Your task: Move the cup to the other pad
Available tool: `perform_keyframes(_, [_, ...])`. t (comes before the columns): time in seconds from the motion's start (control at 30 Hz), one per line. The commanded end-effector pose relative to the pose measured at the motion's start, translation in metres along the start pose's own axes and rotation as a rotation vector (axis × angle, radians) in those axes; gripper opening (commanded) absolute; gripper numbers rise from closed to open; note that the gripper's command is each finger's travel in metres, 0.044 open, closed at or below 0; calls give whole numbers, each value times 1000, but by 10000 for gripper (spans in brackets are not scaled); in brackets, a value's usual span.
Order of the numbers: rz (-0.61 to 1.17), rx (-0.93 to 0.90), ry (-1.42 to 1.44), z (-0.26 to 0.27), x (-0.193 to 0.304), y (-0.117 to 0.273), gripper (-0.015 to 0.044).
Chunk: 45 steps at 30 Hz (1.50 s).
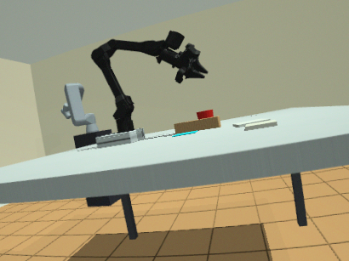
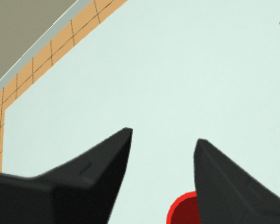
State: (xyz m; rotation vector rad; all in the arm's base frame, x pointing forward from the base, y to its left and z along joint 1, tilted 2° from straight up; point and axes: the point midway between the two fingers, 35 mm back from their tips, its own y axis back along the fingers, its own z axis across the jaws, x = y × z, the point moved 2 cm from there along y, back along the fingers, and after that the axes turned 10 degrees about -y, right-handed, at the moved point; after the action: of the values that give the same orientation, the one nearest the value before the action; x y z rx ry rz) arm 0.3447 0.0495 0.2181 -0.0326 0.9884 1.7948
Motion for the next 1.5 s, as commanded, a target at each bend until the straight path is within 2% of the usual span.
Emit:
perform_keyframes(0.0, [196, 465, -493, -26, 60, -36, 148])
perform_keyframes(0.2, [154, 835, -758, -44, 97, -41, 148])
perform_keyframes(0.27, [131, 899, -797, -47, 103, -41, 148])
perform_keyframes(0.9, [131, 901, -798, -44, 106, -44, 148])
perform_keyframes(1.47, [130, 901, -798, -61, 117, -63, 148])
